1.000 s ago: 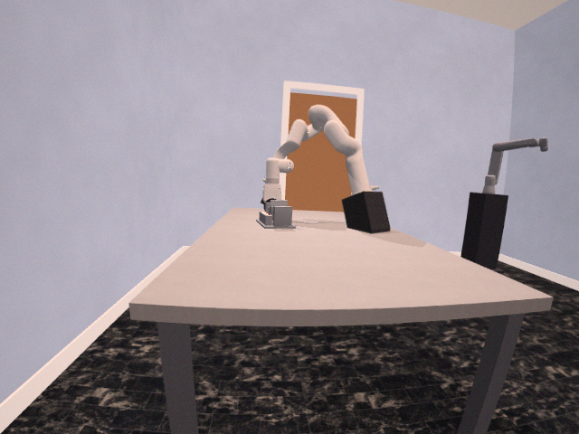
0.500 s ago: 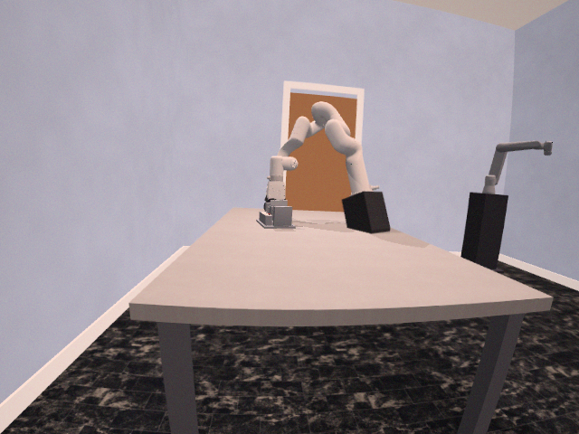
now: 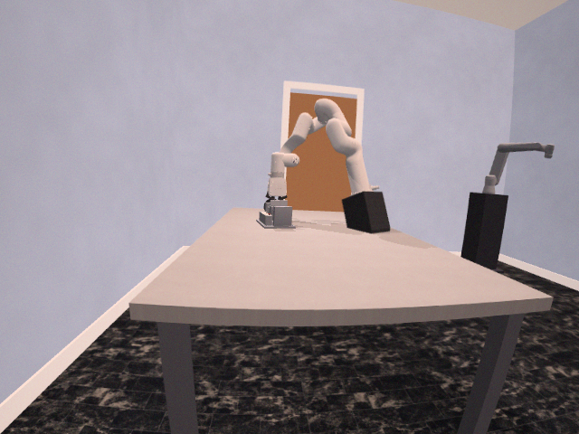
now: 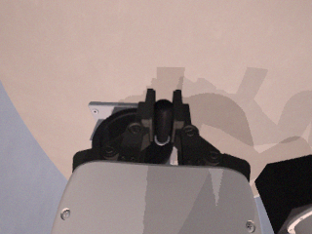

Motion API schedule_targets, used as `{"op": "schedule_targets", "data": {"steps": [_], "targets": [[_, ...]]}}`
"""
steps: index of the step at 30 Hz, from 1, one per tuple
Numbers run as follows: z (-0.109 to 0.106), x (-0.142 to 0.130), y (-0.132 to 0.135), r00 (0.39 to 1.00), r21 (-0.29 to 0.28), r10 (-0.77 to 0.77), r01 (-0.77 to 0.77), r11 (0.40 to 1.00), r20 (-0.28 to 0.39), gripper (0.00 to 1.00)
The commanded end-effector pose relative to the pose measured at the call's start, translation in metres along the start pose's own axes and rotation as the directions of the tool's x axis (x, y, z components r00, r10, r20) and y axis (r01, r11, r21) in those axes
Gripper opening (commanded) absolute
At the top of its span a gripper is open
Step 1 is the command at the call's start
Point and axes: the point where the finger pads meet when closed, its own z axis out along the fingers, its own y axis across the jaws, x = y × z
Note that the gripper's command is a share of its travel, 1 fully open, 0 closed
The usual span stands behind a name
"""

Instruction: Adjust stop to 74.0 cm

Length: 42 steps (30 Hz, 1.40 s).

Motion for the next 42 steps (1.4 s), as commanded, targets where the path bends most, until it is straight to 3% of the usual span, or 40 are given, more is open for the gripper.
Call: {"op": "schedule_targets", "data": {"steps": [1,15,23,42], "targets": [[-0.005,0.0,-0.001,1.0,0.001,-0.001,0.001,1.0,-0.001,0.06],[-0.022,0.0,-0.01,1.0,0.001,-0.001,0.001,1.0,-0.001,0.06],[-0.031,0.0,-0.031,1.0,0.001,-0.001,0.001,1.0,-0.001,0.06],[-0.014,0.0,-0.061,1.0,0.001,-0.001,0.001,1.0,-0.001,0.06]]}}
